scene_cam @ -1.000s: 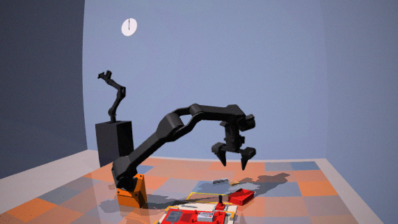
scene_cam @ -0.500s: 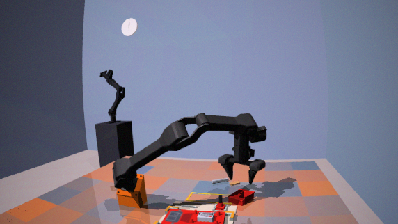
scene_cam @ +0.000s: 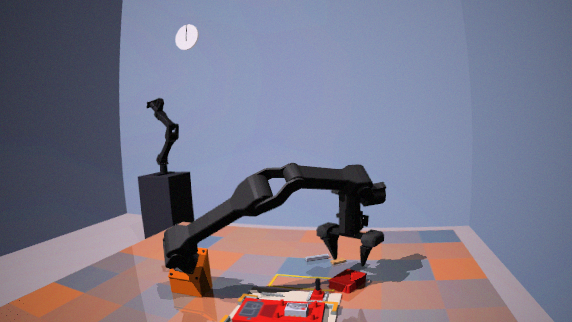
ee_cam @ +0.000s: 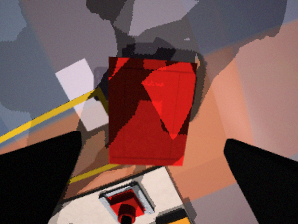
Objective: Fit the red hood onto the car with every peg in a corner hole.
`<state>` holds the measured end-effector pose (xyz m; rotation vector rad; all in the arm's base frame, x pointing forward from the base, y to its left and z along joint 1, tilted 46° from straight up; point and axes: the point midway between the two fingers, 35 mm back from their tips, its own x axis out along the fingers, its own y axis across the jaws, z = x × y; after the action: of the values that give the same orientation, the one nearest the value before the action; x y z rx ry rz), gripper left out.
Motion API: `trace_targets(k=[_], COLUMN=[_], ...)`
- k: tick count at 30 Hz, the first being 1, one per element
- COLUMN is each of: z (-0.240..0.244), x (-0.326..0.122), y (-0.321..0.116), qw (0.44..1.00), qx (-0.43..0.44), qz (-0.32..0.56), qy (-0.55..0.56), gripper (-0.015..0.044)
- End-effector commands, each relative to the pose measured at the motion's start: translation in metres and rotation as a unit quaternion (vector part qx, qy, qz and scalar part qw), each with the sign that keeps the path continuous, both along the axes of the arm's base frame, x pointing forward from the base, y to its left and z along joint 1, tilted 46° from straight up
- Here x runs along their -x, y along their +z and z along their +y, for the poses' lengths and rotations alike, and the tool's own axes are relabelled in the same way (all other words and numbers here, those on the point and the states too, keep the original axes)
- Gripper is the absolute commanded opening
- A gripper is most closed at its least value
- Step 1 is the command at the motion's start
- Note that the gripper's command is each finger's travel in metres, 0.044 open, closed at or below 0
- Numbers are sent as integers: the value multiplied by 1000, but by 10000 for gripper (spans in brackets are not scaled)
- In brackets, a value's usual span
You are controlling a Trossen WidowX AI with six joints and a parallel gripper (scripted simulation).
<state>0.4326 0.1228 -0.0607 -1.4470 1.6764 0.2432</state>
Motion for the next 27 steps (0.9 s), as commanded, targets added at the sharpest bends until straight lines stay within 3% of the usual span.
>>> trace_targets(k=[1,27], z=[-4,-21], x=[1,-1], y=[-4,-22], qw=[1000,1000], qx=[4,4], qz=[5,4], qy=[3,3], gripper=[440,440])
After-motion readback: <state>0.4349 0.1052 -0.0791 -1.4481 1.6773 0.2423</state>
